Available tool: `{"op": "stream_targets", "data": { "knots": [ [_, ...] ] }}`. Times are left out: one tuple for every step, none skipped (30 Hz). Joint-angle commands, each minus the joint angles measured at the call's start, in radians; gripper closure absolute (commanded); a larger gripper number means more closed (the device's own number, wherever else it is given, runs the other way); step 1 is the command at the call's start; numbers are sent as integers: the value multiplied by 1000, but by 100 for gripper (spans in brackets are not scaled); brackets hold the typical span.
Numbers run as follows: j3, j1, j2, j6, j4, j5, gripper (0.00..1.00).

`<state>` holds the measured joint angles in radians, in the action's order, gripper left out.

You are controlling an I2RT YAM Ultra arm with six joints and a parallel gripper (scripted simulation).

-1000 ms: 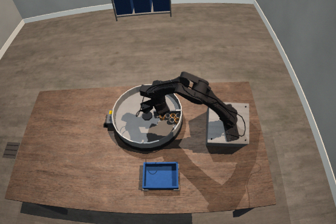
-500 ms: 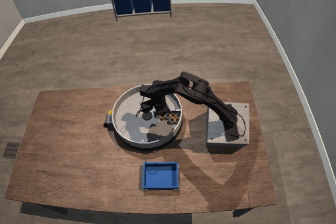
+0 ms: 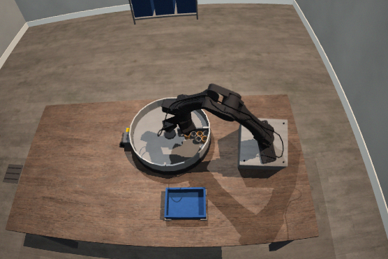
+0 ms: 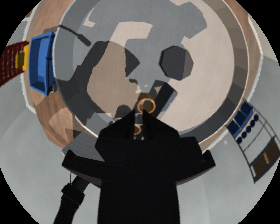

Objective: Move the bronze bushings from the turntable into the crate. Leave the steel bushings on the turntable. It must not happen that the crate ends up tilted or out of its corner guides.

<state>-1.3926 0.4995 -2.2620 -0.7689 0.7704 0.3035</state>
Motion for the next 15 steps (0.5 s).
{"op": "stream_targets", "data": {
  "knots": [
    [26,-11,-30,14,-32,11,87],
    [28,-12,-32,15,-36,11,87],
    [27,-9,-34,16,-39,12,87],
    [18,-6,-37,17,-43,12,87],
    [19,-3,-38,17,-44,11,87],
    [21,-4,-39,17,-45,10,87],
    [22,-4,-40,17,-46,10,87],
    [22,-4,-40,17,-46,10,87],
    [22,-4,-40,18,-46,10,87],
    [22,-4,-40,17,-46,10,87],
    [22,-4,-40,17,-46,10,87],
    [22,-4,-40,17,-46,10,87],
    [21,-4,-38,16,-39,10,87],
    [21,-4,-38,16,-36,10,87],
    [21,-4,-38,16,-36,10,87]
  ]
}}
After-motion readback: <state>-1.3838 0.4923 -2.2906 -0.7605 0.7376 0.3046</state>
